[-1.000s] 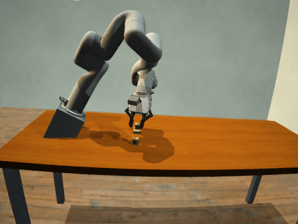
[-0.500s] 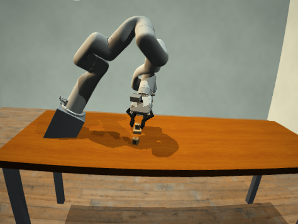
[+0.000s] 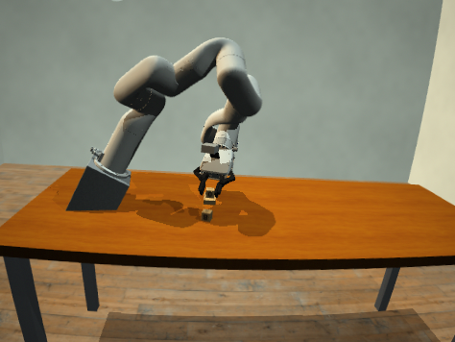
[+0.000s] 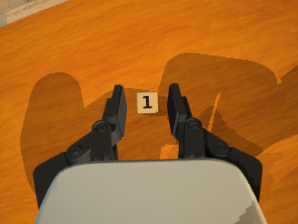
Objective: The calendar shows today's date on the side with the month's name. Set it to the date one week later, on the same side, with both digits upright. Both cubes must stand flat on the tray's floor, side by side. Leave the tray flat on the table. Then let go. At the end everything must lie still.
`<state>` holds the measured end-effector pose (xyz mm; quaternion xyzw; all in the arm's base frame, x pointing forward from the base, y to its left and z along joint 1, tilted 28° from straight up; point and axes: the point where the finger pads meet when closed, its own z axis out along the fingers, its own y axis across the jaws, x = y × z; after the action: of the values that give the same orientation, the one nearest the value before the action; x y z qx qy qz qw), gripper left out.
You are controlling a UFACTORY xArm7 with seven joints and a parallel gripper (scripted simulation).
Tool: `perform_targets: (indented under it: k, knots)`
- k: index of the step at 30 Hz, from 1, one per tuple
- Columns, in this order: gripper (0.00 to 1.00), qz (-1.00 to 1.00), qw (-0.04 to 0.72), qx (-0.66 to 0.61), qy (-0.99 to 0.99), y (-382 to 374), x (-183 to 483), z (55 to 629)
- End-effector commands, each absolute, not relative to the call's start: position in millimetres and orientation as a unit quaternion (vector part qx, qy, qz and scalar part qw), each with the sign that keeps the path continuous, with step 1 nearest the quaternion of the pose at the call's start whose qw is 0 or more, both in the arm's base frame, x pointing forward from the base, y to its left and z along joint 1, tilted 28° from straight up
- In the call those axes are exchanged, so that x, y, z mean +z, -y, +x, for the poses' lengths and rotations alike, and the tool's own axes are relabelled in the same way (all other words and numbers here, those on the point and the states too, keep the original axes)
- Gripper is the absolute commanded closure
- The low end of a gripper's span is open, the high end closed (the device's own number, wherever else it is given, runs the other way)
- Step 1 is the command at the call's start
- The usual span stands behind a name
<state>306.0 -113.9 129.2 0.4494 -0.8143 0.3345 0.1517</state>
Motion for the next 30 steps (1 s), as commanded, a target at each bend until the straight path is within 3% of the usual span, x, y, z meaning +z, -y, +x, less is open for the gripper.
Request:
perform_targets:
  k: [1, 30]
  knots:
    - [0.53, 0.437, 0.180, 0.353, 0.808, 113.5, 129.5, 306.6]
    - [0.53, 0.437, 0.181, 0.353, 0.807, 111.5, 124.2, 310.1]
